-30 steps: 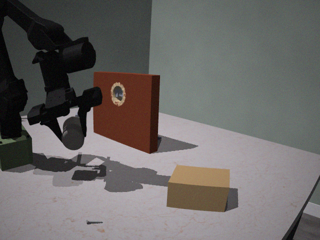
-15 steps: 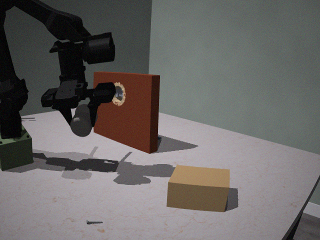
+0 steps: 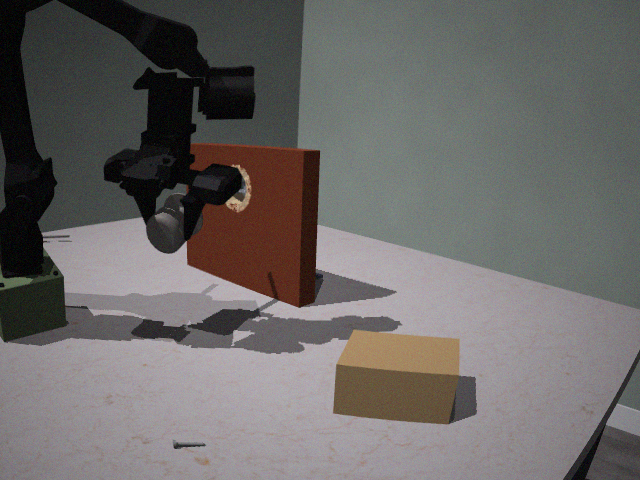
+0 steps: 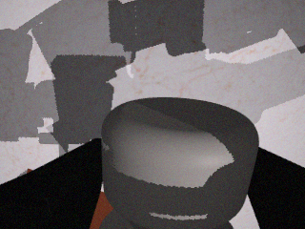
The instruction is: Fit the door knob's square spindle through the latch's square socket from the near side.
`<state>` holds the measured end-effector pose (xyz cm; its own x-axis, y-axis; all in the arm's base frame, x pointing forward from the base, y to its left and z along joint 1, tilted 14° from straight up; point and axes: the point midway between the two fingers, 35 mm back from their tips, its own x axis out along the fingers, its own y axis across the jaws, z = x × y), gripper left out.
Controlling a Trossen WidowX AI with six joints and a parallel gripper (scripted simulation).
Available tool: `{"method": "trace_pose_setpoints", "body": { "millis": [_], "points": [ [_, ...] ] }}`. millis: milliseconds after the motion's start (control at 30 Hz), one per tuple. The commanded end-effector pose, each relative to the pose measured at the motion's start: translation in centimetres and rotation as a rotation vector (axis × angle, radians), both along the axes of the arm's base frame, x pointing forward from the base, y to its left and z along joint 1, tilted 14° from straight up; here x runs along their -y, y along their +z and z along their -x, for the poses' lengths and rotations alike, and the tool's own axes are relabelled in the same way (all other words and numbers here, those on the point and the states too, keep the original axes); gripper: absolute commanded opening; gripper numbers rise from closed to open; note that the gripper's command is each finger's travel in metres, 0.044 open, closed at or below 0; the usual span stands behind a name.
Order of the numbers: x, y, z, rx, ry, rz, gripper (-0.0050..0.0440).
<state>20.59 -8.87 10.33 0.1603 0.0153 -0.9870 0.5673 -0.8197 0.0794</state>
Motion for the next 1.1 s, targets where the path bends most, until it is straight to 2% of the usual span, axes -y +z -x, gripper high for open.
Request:
{"method": "trace_pose_setpoints", "body": {
  "millis": [0,467,1067],
  "points": [
    [-0.5,1.3,-1.4,0.021,-0.023,0.002,0.0],
    [-5.6,2.2,-3.9,-0.113,-0.242,-0.062,0.0],
    [-11.4,3.0,-5.2,-0.24,-0.466,-0.036,0.0]
  ]
}}
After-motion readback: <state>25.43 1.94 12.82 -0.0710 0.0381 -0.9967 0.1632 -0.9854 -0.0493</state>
